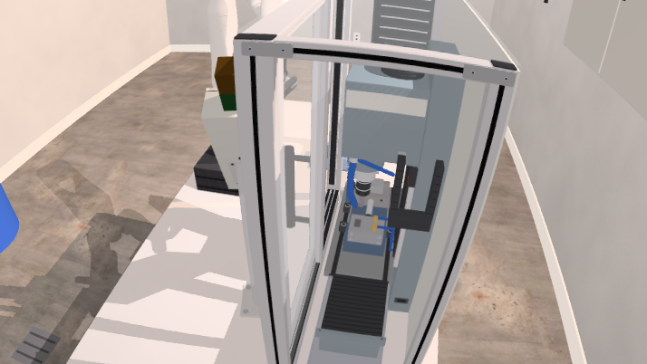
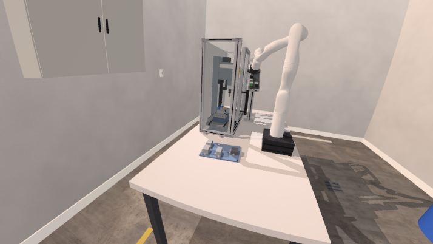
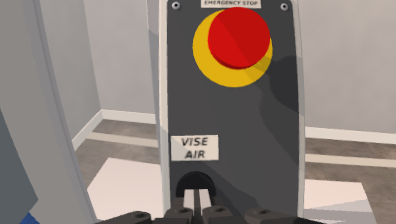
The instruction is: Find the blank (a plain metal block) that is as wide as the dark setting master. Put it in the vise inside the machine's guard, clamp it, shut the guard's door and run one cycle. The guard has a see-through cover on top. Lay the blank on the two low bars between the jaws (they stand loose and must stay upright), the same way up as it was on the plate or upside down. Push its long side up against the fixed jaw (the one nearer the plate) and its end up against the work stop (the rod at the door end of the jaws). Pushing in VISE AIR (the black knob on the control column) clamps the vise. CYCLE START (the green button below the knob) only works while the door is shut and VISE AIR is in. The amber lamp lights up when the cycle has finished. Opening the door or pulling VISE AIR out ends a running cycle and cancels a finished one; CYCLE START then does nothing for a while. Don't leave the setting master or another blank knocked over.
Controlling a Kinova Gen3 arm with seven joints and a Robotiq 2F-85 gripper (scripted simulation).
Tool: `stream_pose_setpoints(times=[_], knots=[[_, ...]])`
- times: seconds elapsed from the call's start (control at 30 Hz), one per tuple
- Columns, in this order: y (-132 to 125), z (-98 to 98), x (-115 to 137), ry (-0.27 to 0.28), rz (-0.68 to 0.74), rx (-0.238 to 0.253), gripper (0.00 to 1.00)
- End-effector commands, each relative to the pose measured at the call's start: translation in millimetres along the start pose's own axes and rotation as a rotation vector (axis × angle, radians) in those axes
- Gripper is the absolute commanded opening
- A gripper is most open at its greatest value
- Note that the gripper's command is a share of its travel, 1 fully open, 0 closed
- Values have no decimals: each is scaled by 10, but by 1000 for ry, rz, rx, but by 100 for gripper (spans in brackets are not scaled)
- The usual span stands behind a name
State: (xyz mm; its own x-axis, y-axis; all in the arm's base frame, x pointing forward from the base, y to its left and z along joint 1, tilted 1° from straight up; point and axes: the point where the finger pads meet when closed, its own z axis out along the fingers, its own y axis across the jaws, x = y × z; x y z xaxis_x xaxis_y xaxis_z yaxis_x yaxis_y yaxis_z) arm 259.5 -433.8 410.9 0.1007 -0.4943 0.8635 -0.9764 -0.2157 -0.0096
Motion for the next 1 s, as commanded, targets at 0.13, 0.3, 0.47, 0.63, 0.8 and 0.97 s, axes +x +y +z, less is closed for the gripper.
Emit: stream_pose_setpoints(times=[0.13, 0.3, 0.47, 0.63, 0.8, 0.97], knots=[[-2, -58, 8, 0, 1, -2, 10], [-2, -58, 8, 0, 1, -2, 10], [-3, -358, 8, 0, 1, -1, 10], [-3, -358, 8, 0, 1, -1, 10], [-3, -358, 8, 0, 1, -1, 10], [-3, -526, 8, 0, 1, -1, 10]])
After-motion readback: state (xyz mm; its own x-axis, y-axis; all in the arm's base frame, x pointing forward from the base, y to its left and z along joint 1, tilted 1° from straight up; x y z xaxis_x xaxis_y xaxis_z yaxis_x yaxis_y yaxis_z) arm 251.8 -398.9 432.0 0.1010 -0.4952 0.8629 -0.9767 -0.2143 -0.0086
